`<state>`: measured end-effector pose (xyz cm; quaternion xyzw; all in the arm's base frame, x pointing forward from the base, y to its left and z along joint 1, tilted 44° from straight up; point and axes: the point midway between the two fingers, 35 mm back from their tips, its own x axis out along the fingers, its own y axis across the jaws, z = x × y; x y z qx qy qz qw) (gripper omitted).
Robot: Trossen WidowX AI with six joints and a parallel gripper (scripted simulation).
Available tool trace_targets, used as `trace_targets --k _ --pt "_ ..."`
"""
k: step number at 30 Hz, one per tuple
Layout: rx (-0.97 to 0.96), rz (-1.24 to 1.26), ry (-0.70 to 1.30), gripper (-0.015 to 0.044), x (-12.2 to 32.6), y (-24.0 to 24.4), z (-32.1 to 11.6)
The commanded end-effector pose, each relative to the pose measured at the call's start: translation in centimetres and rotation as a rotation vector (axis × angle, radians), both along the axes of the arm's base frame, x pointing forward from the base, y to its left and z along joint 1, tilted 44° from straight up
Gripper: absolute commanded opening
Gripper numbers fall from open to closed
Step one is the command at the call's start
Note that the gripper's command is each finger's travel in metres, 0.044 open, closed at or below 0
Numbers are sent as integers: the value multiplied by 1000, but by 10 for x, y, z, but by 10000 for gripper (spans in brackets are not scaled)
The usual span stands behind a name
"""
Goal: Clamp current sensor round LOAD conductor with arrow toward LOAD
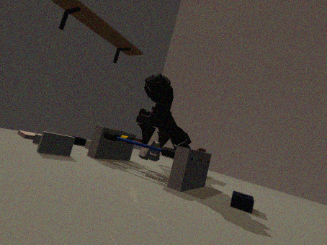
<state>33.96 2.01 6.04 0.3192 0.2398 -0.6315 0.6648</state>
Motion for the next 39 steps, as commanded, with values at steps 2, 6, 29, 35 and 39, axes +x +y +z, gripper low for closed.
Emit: trace_targets --k 2,6,29,35,39 --pt "-4 7 2 440 0 -5 -6" --pt "-4 7 2 440 1 -8 -9" --pt "-7 28 -21 440 9 -24 -25" --pt "-7 28 -21 440 9 -24 -25" --pt "-7 28 -21 440 9 -24 -25"
